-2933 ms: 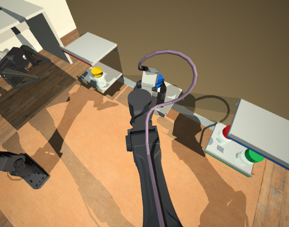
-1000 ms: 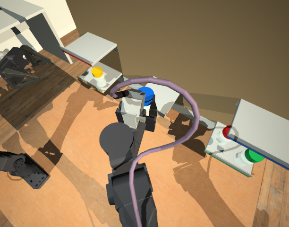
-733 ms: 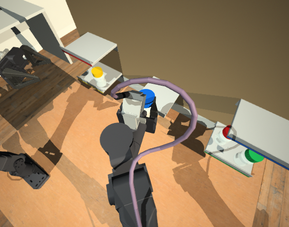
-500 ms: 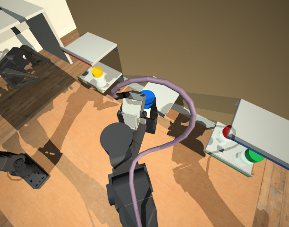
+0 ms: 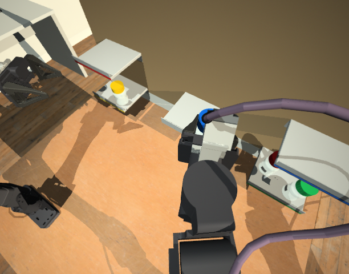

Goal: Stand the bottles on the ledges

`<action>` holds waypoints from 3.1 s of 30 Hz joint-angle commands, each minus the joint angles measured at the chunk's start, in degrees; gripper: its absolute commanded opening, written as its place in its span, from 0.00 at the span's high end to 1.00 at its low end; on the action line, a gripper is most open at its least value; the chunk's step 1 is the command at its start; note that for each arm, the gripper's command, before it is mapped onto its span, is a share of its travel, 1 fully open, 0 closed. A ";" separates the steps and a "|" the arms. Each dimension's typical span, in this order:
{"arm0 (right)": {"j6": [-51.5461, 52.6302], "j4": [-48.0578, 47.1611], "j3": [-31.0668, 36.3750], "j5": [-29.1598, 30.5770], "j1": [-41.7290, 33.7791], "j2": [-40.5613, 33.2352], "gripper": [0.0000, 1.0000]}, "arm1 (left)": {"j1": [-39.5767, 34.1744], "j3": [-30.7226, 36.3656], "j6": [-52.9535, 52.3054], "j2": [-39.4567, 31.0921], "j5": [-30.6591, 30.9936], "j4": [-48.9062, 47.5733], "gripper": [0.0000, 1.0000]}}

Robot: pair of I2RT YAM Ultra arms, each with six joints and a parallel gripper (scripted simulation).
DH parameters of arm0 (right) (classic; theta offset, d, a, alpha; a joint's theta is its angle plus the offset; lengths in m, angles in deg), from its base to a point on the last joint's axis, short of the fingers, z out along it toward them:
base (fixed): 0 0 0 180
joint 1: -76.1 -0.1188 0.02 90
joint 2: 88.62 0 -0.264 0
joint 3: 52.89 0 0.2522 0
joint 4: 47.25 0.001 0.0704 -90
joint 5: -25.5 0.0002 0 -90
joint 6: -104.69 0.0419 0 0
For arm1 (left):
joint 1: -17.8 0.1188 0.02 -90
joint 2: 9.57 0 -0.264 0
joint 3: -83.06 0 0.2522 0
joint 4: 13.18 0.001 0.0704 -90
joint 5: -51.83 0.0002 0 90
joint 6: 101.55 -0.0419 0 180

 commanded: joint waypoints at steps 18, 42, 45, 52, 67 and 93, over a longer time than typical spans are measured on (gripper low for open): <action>-3.46 3.80 -1.46 -44.10 45.38 -5.26 0.51 | 0.28 -1.33 -0.57 -0.03 1.39 1.31 0.13; 1.56 0.69 1.81 -20.57 41.21 -7.89 0.51 | 0.28 -1.33 -0.57 -0.03 1.39 1.31 0.13; 1.39 0.33 1.83 -17.64 39.38 -8.00 0.51 | 0.28 -1.33 -0.57 -0.03 1.39 1.31 0.13; 0.87 -0.99 2.50 -16.82 37.58 -7.88 0.51 | 0.28 -1.33 -0.57 -0.03 1.39 1.31 0.13; 0.78 0.87 1.29 -16.74 37.93 -8.30 0.51 | 0.28 -1.33 -0.57 -0.03 1.39 1.31 0.13; 0.59 -1.38 -4.99 -16.42 38.08 -2.21 0.51 | 0.28 -1.33 -0.57 -0.03 1.39 1.31 0.13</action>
